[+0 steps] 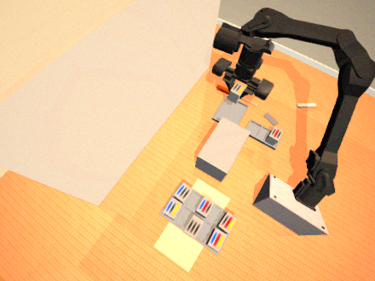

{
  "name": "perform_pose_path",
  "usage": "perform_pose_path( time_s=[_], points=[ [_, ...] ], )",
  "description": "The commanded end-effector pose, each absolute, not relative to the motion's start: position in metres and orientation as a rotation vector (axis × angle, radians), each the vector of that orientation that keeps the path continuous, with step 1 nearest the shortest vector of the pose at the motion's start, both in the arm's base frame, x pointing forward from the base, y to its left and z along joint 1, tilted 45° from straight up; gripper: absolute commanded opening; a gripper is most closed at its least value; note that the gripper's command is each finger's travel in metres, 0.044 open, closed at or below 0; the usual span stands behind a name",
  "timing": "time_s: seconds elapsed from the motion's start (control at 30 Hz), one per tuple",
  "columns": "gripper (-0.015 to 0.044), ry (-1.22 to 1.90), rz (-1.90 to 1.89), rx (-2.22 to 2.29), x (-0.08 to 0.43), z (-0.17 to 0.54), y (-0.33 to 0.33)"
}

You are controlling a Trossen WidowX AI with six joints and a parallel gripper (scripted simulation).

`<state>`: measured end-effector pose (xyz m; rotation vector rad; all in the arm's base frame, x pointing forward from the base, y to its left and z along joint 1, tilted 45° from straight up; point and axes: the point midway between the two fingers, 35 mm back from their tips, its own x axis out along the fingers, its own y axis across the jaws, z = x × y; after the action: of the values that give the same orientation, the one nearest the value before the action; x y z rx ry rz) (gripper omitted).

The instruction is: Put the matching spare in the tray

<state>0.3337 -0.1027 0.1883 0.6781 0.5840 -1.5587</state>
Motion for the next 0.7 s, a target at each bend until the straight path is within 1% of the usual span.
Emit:
perform_pose_path(
  time_s=[0.0,0.67],
  points=[
    [0.0,0.587,-1.558,0.667,0.333,0.185,-0.105],
    [0.0,0.587,-1.558,0.668,0.333,0.174,-0.115]
  ],
)
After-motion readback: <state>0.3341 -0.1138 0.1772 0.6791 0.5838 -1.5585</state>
